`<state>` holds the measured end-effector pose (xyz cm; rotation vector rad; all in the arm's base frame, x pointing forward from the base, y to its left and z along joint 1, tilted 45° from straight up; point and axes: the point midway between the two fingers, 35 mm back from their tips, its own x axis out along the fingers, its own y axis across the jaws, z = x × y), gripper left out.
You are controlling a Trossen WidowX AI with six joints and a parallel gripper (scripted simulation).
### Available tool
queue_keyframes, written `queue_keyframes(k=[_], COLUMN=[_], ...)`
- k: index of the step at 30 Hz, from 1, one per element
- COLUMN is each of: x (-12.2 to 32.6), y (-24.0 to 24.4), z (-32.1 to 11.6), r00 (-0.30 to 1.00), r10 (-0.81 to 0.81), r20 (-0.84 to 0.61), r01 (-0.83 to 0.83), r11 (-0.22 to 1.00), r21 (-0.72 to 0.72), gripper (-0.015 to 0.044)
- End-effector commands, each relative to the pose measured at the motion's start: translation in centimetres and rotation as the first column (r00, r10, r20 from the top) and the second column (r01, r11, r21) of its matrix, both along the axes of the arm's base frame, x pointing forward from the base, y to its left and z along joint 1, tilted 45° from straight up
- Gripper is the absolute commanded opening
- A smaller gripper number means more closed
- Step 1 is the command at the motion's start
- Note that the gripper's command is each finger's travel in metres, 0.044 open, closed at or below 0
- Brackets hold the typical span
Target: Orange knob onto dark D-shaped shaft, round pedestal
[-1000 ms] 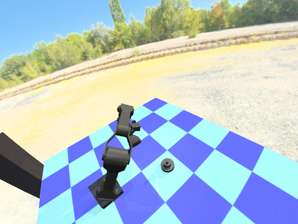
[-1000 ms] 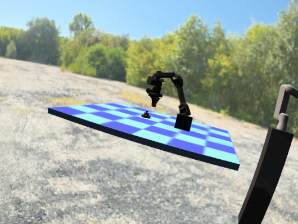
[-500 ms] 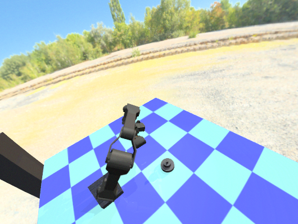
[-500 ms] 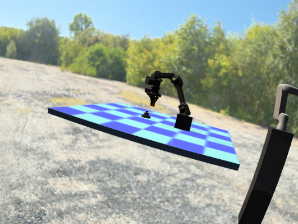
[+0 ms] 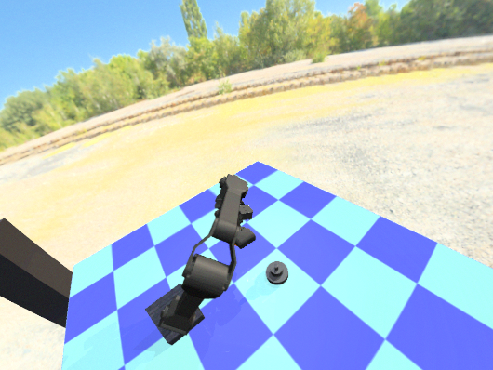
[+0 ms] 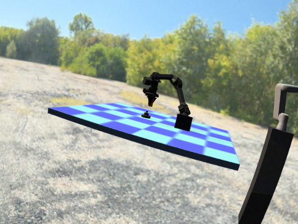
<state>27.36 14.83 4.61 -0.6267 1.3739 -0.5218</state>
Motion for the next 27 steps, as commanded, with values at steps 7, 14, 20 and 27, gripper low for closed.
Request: queue_keyframes(k=[7,14,20,27], x=[2.0,3.2,4.1,5.0], y=[-1.9,-3.4,-4.8,-6.6], z=[1.8,2.7,3.6,4.6], r00=[1.0,1.0,1.0,1.0], r10=[0.009,0.009,0.009,0.007], r20=[0.014,0.016,0.018,0.02], r01=[-0.009,-0.009,-0.009,-0.007], r11=[1.0,1.0,1.0,1.0], r21=[0.013,0.011,0.007,0.001], gripper=[0.0,0.0,0.0,0.0])
